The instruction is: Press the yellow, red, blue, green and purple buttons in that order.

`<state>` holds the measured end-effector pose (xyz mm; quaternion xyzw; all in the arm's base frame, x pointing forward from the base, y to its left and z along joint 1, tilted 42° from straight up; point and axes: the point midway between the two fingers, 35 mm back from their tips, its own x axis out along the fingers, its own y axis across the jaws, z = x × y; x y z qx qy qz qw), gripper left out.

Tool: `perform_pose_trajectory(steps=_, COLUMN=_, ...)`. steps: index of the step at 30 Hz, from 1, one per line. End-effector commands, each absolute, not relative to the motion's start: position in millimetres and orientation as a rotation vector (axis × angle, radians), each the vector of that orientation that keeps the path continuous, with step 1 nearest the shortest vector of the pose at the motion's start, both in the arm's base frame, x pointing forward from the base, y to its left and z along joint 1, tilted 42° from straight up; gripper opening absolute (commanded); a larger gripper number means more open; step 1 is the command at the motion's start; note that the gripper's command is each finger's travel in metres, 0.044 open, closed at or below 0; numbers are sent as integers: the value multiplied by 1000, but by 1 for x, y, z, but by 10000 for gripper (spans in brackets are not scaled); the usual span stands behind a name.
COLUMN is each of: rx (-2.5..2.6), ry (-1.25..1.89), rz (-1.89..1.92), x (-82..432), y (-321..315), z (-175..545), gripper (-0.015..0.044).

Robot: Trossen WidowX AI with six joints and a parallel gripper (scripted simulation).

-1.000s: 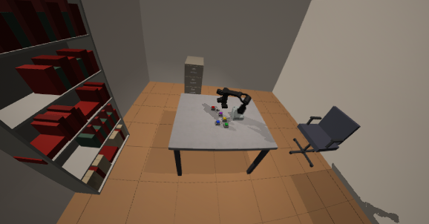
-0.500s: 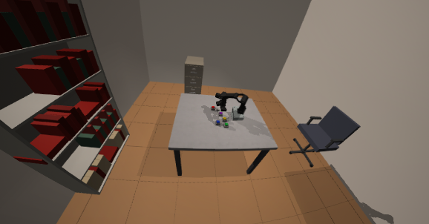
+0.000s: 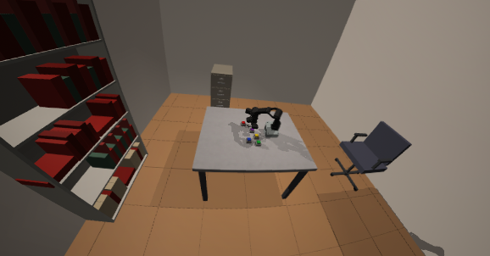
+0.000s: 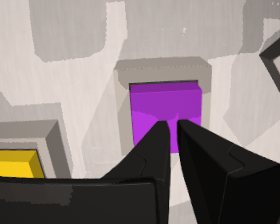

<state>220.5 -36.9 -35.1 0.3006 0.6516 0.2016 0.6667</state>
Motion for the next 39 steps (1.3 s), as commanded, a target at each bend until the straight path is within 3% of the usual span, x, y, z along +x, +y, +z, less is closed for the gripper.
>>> perform_pose_trajectory(steps=1, rx=689, ry=1474, rz=454, x=219, y=-31, z=-41, gripper=20)
perform_pose_trajectory(steps=37, rx=688, ry=1474, rz=454, x=217, y=-46, z=-23, gripper=20)
perform_pose_trajectory(steps=39, rx=682, ry=1473, rz=453, x=221, y=-45, z=-19, gripper=72)
